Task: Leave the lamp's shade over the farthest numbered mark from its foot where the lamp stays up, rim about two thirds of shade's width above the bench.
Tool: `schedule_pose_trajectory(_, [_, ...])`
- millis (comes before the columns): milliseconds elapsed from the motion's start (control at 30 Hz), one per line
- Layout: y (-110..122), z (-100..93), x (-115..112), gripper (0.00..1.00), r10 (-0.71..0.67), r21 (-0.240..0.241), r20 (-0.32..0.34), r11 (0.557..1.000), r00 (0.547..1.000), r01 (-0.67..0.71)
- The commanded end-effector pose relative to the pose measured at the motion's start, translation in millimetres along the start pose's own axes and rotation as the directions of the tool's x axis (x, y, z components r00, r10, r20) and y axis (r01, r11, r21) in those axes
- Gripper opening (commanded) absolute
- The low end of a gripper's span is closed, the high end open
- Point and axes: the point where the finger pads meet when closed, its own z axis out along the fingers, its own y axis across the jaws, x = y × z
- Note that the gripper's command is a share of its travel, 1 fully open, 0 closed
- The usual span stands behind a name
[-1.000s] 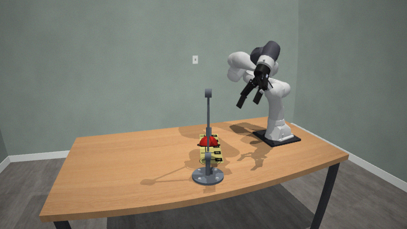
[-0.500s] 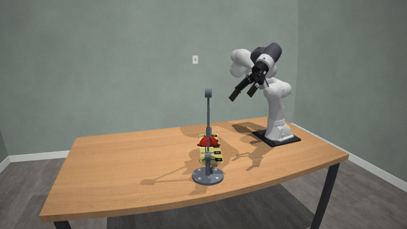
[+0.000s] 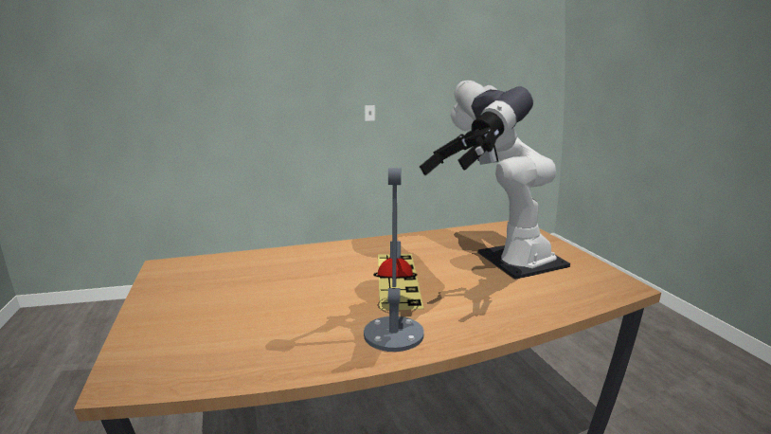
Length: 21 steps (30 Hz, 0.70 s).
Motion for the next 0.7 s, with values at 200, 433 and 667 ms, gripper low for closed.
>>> schedule_pose_trajectory(200, [-24,2.4,7,1.0,-0.165,-0.153,-0.103,0.977,0.981,0.148])
schedule_pose_trajectory(433, [-55,6.9,16,1.0,-0.181,-0.167,-0.083,0.972,0.98,0.165])
schedule_pose_trajectory(667, [-87,13.8,17,1.0,-0.222,-0.181,-0.064,0.961,0.973,0.207])
